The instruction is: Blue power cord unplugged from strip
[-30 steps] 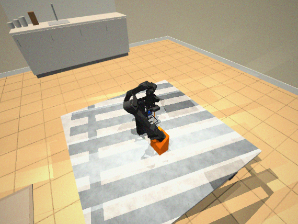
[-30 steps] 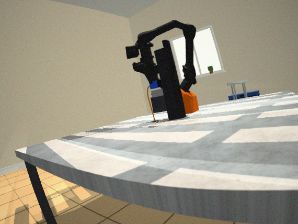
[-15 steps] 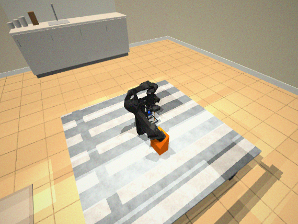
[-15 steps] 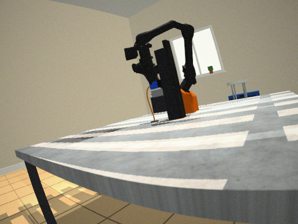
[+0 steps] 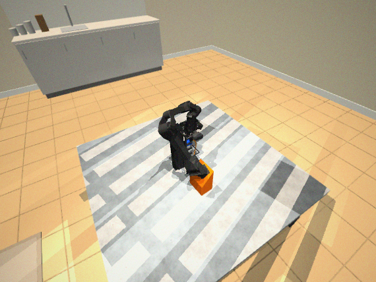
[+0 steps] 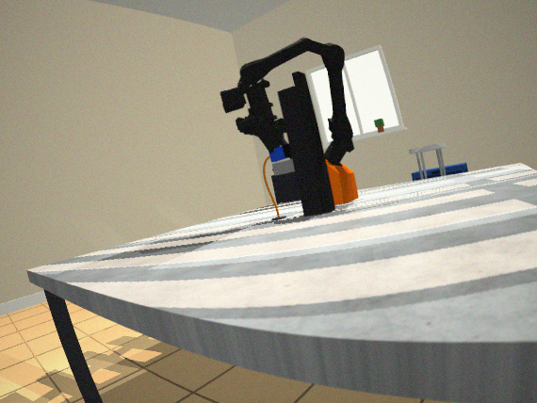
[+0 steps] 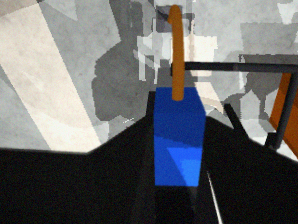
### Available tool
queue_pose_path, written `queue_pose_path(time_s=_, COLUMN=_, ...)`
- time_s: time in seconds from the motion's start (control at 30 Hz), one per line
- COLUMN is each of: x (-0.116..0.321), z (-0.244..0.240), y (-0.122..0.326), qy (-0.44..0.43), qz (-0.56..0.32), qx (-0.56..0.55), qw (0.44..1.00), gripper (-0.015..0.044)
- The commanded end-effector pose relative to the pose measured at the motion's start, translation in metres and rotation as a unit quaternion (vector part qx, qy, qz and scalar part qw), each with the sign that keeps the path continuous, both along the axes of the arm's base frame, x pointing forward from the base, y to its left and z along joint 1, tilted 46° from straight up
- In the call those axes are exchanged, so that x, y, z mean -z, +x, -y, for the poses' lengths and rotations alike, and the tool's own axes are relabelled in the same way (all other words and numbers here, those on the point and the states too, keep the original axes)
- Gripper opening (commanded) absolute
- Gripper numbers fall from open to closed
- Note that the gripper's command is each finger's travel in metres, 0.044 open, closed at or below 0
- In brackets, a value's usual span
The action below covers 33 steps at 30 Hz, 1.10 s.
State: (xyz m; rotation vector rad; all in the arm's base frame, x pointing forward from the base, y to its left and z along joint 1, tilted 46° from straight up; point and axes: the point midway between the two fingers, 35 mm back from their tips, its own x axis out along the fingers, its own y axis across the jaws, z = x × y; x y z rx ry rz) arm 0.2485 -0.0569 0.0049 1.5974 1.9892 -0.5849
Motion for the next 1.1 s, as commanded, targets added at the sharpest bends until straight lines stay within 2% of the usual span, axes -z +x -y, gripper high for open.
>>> queue_pose_path(time_s=0.0, x=0.021, z=0.035, y=0.008, qy=-0.049, qz=0.02, qx=-0.001, qw=0.999, gripper=0.0)
queue_pose_path(time_s=0.17, x=0.026, z=0.042, y=0.009, qy=-0.049, qz=0.02, qx=0.0, qw=0.999, gripper=0.0)
queue_pose_path(time_s=0.2, x=0.021, z=0.03, y=0.008, qy=-0.049, qz=0.021, qx=-0.008, qw=0.999, gripper=0.0026)
queue_pose_path(time_s=0.37, x=0.021, z=0.03, y=0.008, qy=-0.049, qz=0.021, qx=-0.008, qw=0.999, gripper=0.0157)
queue_pose_path(time_s=1.07, x=0.011, z=0.031, y=0.007, qy=-0.047, qz=0.02, qx=0.0, qw=0.999, gripper=0.016)
